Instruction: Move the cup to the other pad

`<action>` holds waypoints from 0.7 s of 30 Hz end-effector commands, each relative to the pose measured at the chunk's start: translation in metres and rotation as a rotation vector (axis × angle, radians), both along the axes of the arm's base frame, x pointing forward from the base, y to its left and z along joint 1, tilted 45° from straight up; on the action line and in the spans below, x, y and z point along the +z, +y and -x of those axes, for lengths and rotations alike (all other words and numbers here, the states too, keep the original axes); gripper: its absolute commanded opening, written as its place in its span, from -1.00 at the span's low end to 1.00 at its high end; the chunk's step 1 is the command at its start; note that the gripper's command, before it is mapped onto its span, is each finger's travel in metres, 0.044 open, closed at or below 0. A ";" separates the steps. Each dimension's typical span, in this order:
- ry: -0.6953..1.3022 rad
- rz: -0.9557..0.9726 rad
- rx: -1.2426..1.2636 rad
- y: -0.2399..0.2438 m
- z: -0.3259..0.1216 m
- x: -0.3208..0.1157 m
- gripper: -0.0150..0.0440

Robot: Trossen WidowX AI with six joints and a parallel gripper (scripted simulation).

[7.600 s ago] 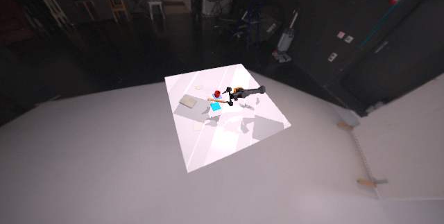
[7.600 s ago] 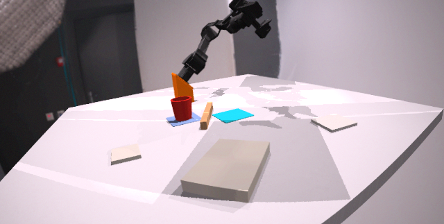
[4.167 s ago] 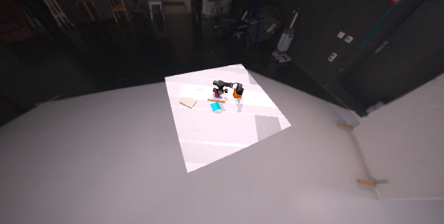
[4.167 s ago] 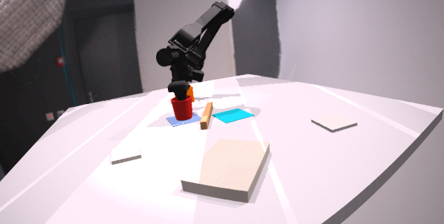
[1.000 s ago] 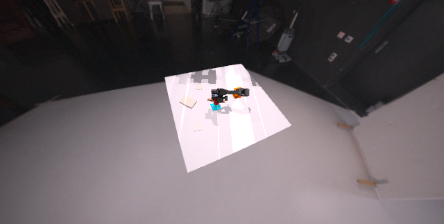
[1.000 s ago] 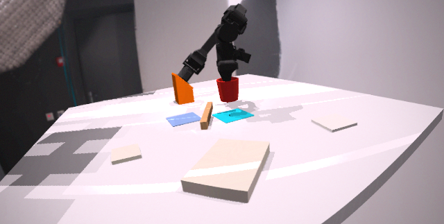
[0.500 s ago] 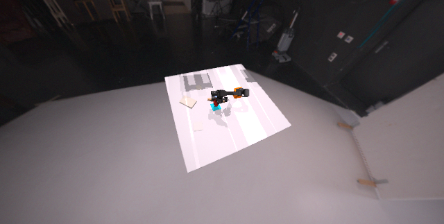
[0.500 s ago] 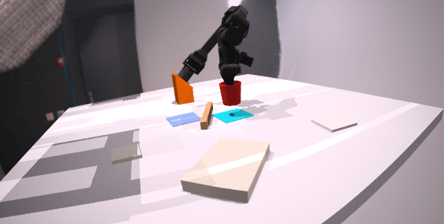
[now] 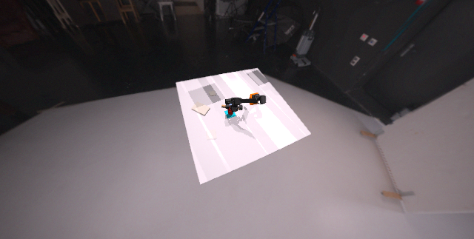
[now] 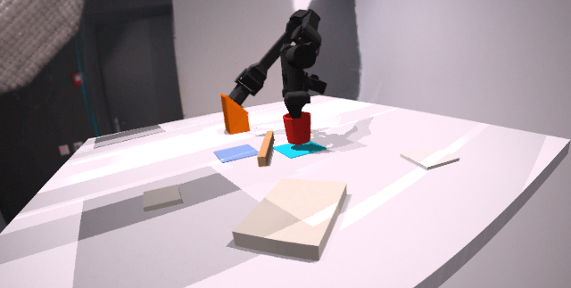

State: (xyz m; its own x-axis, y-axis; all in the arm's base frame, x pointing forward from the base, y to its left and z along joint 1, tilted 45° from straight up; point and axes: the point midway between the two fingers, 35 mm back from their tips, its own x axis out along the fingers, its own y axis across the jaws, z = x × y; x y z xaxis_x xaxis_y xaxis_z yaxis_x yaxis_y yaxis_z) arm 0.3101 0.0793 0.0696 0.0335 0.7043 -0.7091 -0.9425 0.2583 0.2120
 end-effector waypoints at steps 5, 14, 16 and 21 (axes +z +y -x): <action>0.005 -0.005 0.000 0.010 0.001 -0.008 -0.49; 0.001 -0.001 0.001 0.009 0.001 -0.008 -0.49; 0.001 -0.001 0.001 0.009 0.001 -0.008 -0.49; 0.001 -0.001 0.001 0.009 0.001 -0.008 -0.49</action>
